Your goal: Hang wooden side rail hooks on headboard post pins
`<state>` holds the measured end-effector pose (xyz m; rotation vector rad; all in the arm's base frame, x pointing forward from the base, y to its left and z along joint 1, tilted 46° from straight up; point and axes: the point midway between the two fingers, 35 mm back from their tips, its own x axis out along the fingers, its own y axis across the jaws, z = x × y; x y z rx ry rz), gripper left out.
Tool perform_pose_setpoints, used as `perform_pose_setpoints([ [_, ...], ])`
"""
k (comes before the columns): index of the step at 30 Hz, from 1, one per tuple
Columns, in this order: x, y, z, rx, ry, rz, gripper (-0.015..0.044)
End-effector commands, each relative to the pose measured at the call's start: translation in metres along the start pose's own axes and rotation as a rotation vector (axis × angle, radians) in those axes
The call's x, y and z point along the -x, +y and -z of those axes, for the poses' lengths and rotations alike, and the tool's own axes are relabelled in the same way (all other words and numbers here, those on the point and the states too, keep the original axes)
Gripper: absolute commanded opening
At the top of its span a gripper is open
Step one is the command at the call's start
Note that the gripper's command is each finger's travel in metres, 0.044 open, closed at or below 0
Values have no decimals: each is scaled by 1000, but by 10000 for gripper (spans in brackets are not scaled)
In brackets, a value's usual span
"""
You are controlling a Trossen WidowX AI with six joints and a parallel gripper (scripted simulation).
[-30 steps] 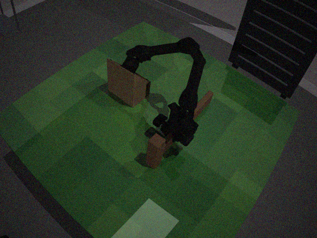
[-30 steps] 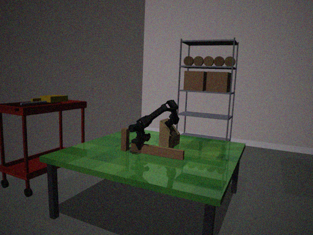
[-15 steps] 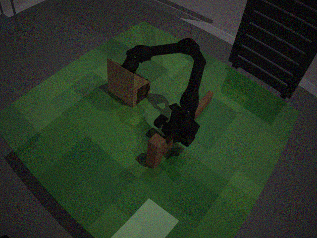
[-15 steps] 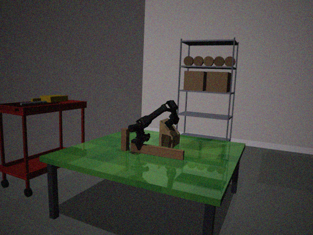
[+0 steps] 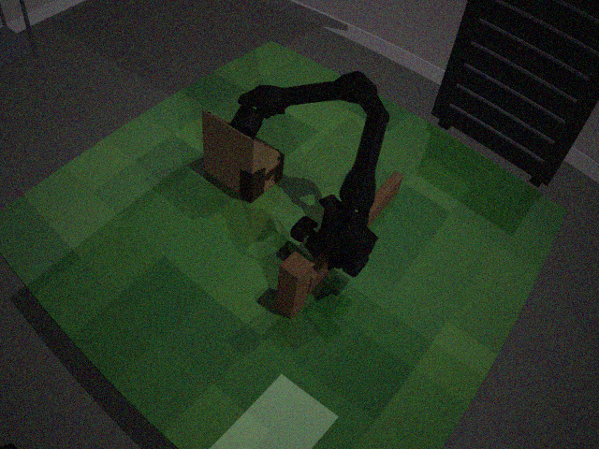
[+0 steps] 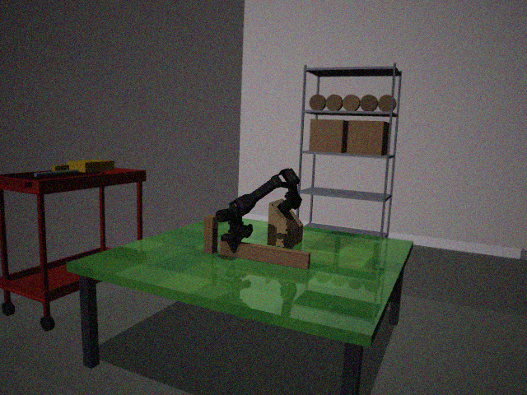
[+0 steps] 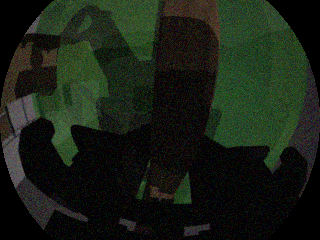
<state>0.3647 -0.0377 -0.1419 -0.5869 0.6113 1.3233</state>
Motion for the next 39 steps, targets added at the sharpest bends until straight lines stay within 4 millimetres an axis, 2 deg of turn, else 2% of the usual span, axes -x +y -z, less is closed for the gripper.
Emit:
perform_pose_setpoints([
  [1, 1, 0, 0, 14, 0, 5, 0],
  [39, 8, 0, 0, 14, 1, 5, 0],
])
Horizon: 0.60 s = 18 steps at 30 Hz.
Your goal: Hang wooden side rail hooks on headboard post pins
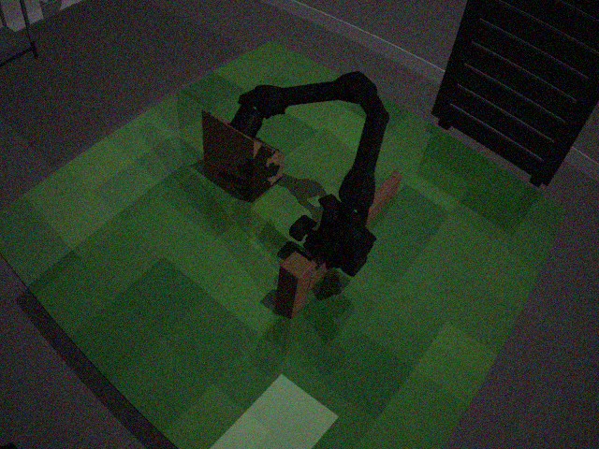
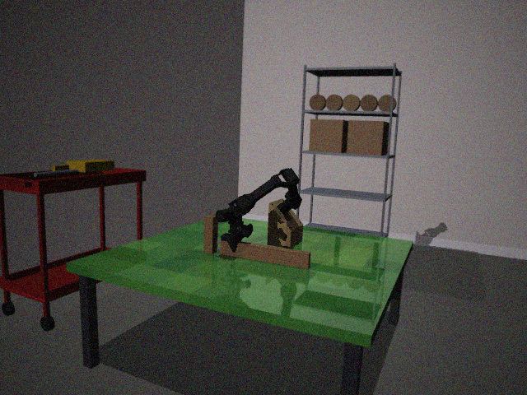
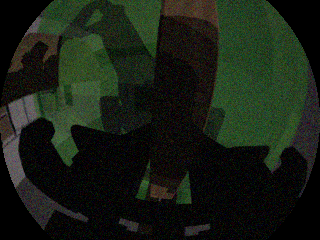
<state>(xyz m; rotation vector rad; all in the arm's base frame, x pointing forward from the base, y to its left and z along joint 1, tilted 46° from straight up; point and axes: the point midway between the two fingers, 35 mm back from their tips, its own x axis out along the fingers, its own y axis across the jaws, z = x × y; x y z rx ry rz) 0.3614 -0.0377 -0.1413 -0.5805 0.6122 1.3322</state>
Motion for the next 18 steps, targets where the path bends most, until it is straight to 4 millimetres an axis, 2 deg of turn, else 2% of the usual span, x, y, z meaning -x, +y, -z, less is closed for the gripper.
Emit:
perform_pose_setpoints([
  [1, 7, -3, 0, 15, 5, 14, 0],
  [18, 10, -3, 0, 15, 5, 14, 0],
])
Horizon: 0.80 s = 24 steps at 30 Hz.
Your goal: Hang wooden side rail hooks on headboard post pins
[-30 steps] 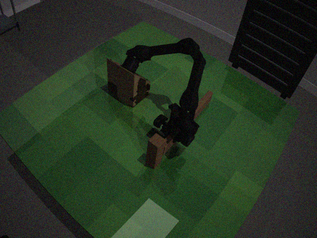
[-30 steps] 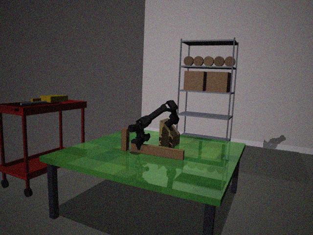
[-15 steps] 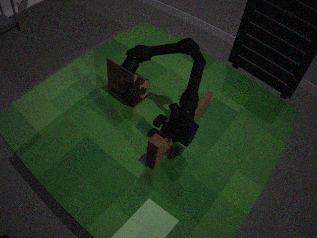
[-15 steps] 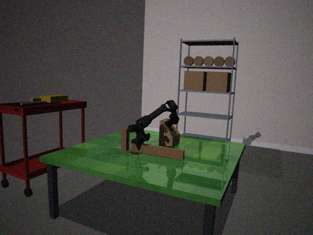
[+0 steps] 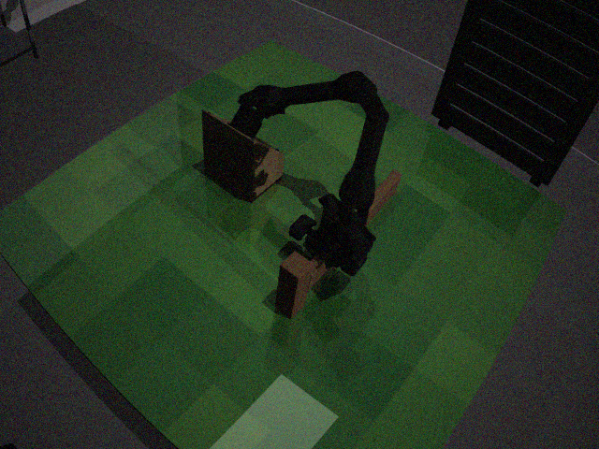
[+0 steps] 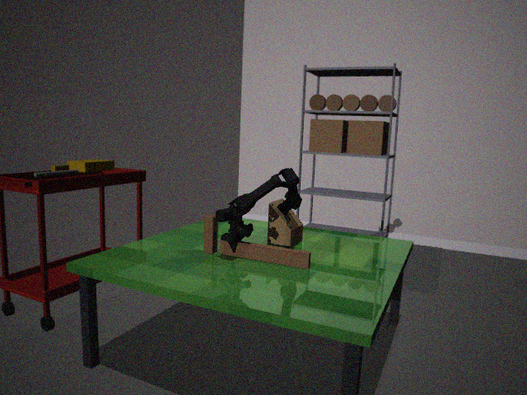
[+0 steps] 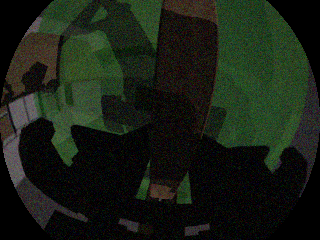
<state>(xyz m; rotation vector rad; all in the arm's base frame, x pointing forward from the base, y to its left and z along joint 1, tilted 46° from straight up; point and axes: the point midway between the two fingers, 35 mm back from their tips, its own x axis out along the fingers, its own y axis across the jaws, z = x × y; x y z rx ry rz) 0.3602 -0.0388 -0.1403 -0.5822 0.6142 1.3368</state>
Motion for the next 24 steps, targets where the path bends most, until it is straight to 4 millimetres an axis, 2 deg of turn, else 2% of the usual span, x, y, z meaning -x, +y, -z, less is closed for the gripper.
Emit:
perform_pose_setpoints([
  [1, 8, -4, 0, 13, 3, 18, 0],
  [24, 12, -4, 0, 13, 3, 18, 0],
])
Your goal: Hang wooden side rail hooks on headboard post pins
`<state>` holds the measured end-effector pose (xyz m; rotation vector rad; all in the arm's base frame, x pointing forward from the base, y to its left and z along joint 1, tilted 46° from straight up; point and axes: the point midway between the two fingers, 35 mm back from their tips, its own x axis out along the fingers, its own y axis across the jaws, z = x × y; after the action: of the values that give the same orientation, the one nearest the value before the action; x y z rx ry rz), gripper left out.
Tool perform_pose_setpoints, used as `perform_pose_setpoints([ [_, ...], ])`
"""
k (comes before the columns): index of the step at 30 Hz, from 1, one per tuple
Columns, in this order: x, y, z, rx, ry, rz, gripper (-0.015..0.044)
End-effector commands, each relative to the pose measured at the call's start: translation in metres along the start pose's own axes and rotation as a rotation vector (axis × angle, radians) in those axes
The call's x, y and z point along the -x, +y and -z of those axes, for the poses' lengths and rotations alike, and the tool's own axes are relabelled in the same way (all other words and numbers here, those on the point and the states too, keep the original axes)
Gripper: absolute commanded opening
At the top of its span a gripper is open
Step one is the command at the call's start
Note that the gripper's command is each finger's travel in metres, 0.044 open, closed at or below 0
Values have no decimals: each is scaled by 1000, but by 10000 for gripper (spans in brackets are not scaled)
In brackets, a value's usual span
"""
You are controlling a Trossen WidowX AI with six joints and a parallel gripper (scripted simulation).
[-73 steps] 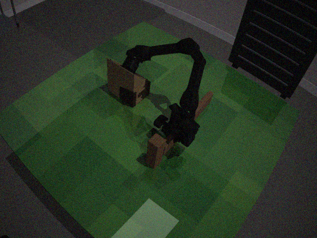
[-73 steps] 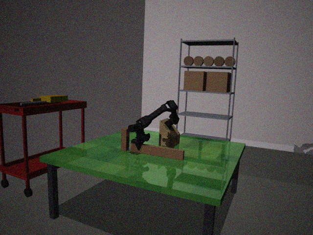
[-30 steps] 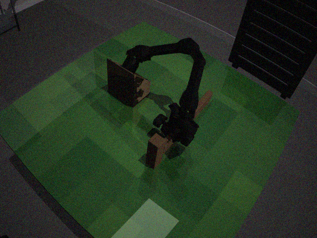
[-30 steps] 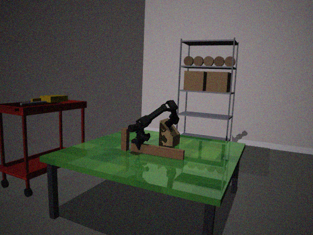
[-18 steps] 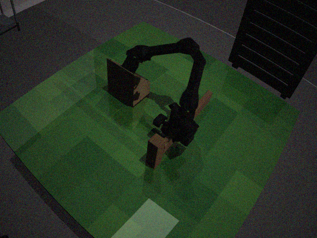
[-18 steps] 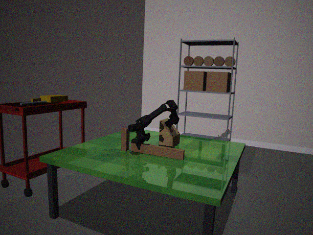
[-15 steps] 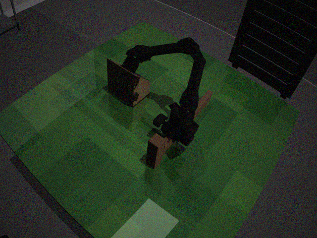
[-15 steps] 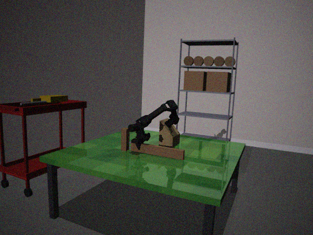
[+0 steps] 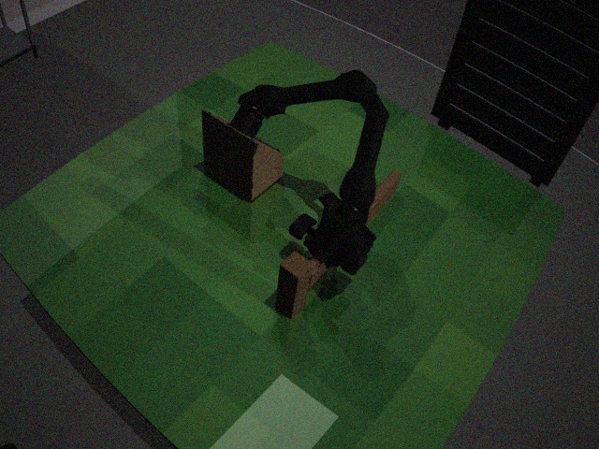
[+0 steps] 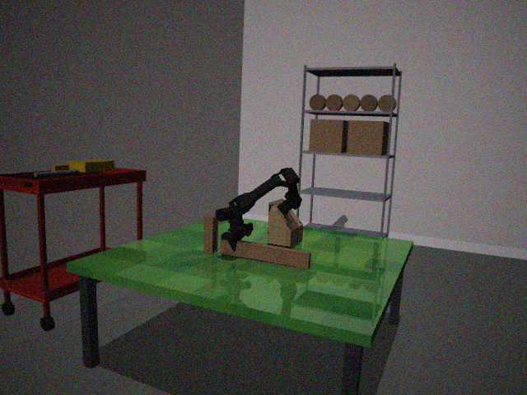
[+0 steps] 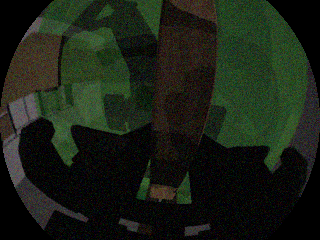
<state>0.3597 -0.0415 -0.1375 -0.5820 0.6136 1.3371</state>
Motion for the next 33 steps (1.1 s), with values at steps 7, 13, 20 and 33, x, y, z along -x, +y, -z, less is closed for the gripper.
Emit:
perform_pose_setpoints([
  [7, 9, -4, 0, 13, 4, 18, 0],
  [13, 10, -4, 0, 13, 4, 18, 0],
  [20, 12, -4, 0, 13, 4, 18, 0],
  [33, 14, -4, 0, 13, 4, 18, 0],
])
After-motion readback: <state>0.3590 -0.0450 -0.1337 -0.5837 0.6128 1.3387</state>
